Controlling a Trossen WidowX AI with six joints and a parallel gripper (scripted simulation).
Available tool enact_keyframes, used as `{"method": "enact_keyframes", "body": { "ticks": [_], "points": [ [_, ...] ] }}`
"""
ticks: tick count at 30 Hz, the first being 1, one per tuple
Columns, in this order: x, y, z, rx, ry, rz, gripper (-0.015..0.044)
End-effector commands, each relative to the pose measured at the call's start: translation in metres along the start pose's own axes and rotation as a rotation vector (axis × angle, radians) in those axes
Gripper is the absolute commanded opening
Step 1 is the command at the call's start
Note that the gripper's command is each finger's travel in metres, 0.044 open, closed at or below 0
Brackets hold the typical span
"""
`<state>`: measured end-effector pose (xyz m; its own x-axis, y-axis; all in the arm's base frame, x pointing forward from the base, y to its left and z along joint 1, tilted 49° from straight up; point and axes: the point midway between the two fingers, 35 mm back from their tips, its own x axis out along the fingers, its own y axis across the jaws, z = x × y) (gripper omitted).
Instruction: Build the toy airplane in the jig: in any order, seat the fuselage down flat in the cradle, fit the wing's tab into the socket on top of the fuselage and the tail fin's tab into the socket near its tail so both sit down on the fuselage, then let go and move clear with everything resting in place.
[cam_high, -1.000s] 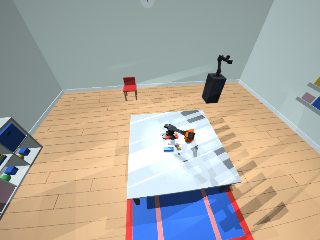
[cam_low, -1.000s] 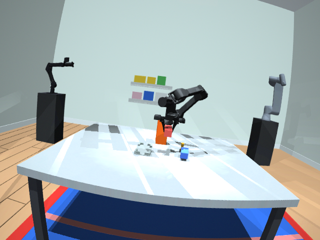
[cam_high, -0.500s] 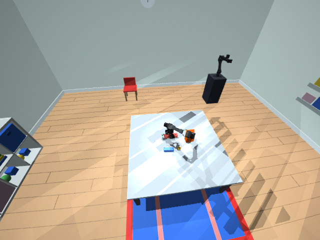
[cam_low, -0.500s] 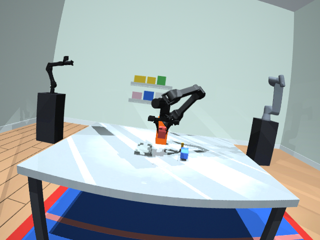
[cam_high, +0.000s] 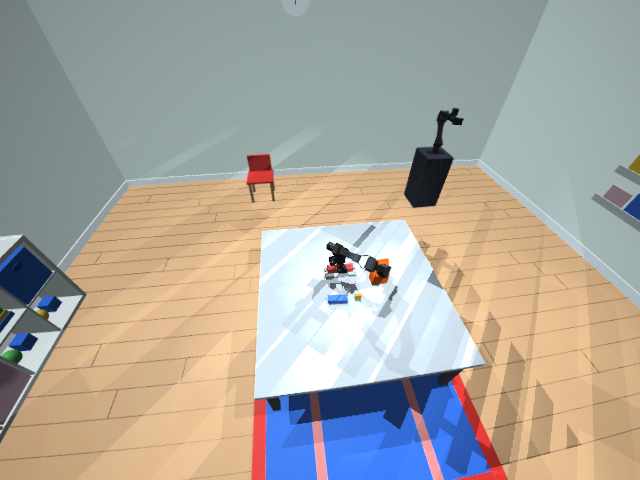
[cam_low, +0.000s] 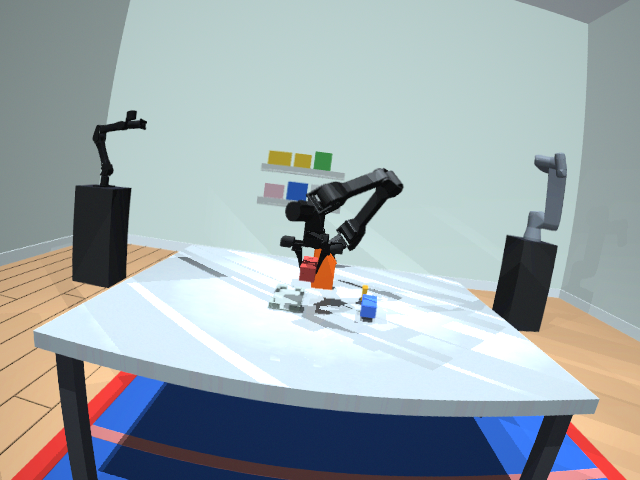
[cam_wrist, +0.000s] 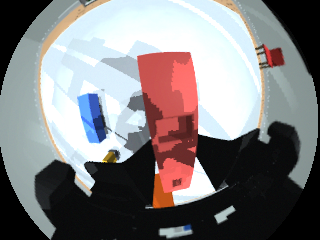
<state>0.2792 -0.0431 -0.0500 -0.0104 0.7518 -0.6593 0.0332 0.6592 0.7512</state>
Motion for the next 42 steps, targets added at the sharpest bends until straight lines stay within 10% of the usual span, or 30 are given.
{"method": "enact_keyframes", "body": {
  "ticks": [1,22,30,42],
  "points": [
    [0.002,-0.012,0.002,-0.009,-0.006,-0.008,0.0],
    [0.033,-0.067,-0.006,-0.007,-0.006,-0.005,0.0],
    [0.033,-0.067,-0.006,-0.007,-0.006,-0.005,0.0195],
    [0.033,-0.067,-0.006,-0.007,-0.006,-0.005,0.0195]
  ]
}}
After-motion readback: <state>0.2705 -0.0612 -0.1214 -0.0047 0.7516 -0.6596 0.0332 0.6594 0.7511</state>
